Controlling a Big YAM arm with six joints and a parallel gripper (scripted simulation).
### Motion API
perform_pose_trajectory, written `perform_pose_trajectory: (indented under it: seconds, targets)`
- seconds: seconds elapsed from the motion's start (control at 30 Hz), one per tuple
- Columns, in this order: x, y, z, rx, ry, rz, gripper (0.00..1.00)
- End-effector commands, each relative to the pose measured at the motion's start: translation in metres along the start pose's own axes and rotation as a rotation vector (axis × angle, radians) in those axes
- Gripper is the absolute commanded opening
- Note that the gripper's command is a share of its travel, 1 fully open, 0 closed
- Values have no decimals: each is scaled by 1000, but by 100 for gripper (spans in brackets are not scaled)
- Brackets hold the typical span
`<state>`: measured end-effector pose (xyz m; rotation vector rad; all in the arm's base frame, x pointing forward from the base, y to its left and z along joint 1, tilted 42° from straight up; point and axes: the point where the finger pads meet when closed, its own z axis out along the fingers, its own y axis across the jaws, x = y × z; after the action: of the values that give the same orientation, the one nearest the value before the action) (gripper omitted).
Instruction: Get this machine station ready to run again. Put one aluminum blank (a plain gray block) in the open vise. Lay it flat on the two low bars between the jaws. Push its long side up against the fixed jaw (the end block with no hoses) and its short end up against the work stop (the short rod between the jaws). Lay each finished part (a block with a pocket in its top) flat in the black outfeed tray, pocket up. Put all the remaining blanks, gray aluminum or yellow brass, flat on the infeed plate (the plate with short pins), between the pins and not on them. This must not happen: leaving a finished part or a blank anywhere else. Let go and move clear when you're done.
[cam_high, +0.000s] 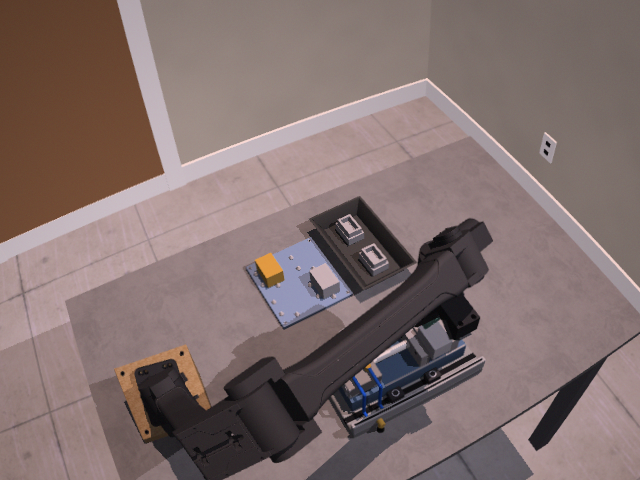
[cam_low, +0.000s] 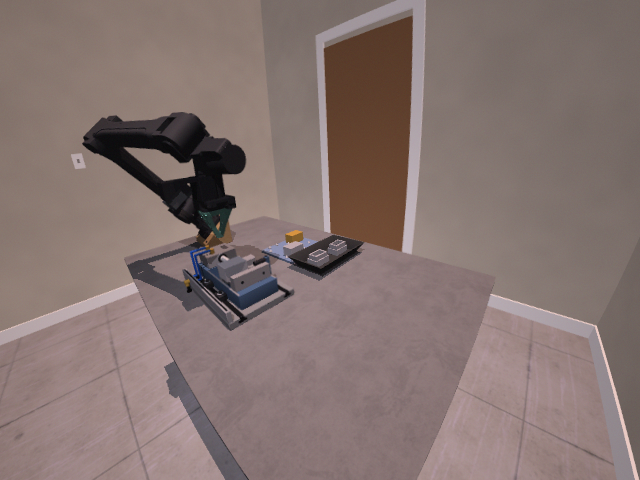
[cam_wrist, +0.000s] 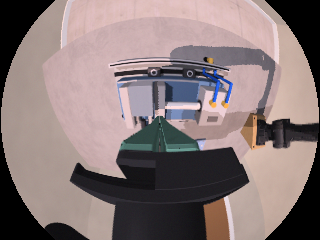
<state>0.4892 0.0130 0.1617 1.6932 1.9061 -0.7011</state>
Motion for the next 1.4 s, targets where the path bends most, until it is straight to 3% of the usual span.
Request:
perform_pose_trajectory:
  seconds: [0.0,0.77,1.37]
  targets:
    - [7,2,-13,-44,4,-7,0]
    - [1,0,43,-1,-1,-5,0]
    - [-1,0,60,-4,0,-3,0]
